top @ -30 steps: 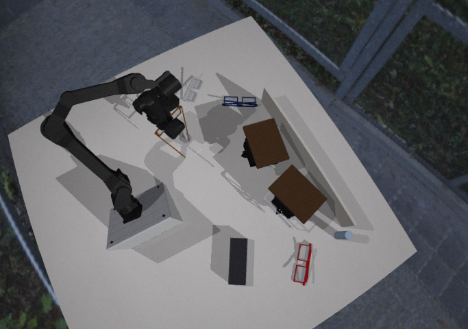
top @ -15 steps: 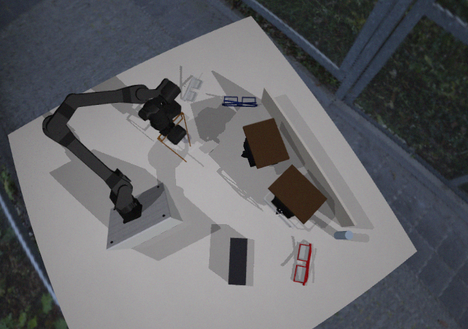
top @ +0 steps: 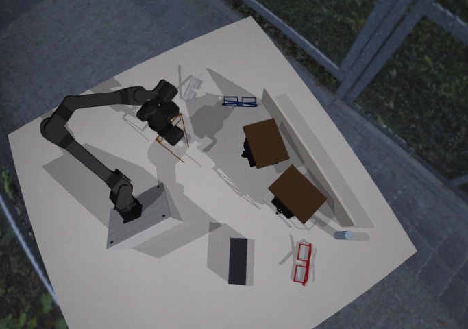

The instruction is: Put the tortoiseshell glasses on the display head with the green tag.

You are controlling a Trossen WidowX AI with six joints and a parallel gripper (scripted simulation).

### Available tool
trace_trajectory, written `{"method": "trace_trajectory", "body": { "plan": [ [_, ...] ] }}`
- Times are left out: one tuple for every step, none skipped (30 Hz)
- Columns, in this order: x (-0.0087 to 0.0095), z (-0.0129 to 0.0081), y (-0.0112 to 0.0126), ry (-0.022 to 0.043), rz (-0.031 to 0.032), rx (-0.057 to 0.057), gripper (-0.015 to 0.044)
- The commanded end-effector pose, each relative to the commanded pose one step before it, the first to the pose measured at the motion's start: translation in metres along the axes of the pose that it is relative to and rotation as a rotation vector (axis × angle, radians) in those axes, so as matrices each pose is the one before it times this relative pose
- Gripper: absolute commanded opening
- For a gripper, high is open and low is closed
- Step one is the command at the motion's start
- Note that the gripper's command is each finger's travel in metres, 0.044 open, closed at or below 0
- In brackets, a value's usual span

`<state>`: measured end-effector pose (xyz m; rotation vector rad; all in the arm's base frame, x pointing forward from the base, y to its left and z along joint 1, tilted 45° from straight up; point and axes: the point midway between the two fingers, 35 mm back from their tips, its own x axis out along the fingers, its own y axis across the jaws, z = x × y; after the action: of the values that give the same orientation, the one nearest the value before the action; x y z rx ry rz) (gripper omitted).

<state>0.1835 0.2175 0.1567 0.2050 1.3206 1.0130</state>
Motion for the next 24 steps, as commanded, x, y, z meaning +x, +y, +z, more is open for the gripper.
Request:
{"method": "trace_trajectory", "body": {
  "plan": [
    [-0.00034, -0.00290, 0.00095, -0.00134, -0.00388, 0.0025, 0.0000],
    [0.00000, -0.00046, 0.00037, 0.00001, 0.00002, 0.0000, 0.0000],
    [0.00000, -0.00047, 0.00037, 0.00001, 0.00002, 0.0000, 0.0000],
    [0.00000, -0.00047, 0.00037, 0.00001, 0.00002, 0.0000, 0.0000],
    [0.00000, -0.00046, 0.00036, 0.00001, 0.00002, 0.0000, 0.0000],
    [0.00000, -0.00046, 0.00035, 0.00001, 0.00002, 0.0000, 0.0000],
    [0.00000, -0.00046, 0.00035, 0.00001, 0.00002, 0.0000, 0.0000],
    [0.00000, -0.00046, 0.00034, 0.00001, 0.00002, 0.0000, 0.0000],
    [0.00000, -0.00047, 0.00034, 0.00001, 0.00002, 0.0000, 0.0000],
    [0.00000, -0.00047, 0.00034, 0.00001, 0.00002, 0.0000, 0.0000],
    [0.00000, -0.00047, 0.00033, 0.00001, 0.00002, 0.0000, 0.0000],
    [0.00000, -0.00047, 0.00033, 0.00001, 0.00002, 0.0000, 0.0000],
    [0.00000, -0.00047, 0.00032, 0.00001, 0.00002, 0.0000, 0.0000],
    [0.00000, -0.00048, 0.00032, 0.00001, 0.00002, 0.0000, 0.0000],
    [0.00000, -0.00048, 0.00032, 0.00001, 0.00002, 0.0000, 0.0000],
    [0.00000, -0.00048, 0.00031, 0.00001, 0.00002, 0.0000, 0.0000],
    [0.00000, -0.00048, 0.00031, 0.00001, 0.00002, 0.0000, 0.0000],
    [0.00000, -0.00048, 0.00030, 0.00001, 0.00002, 0.0000, 0.0000],
    [0.00000, -0.00049, 0.00030, 0.00001, 0.00002, 0.0000, 0.0000],
    [0.00000, -0.00049, 0.00030, 0.00001, 0.00002, 0.0000, 0.0000],
    [0.00000, -0.00049, 0.00029, 0.00001, 0.00002, 0.0000, 0.0000],
    [0.00000, -0.00049, 0.00029, 0.00001, 0.00002, 0.0000, 0.0000],
    [0.00000, -0.00050, 0.00028, 0.00001, 0.00002, 0.0000, 0.0000],
    [0.00000, -0.00050, 0.00028, 0.00001, 0.00002, 0.0000, 0.0000]
  ]
}}
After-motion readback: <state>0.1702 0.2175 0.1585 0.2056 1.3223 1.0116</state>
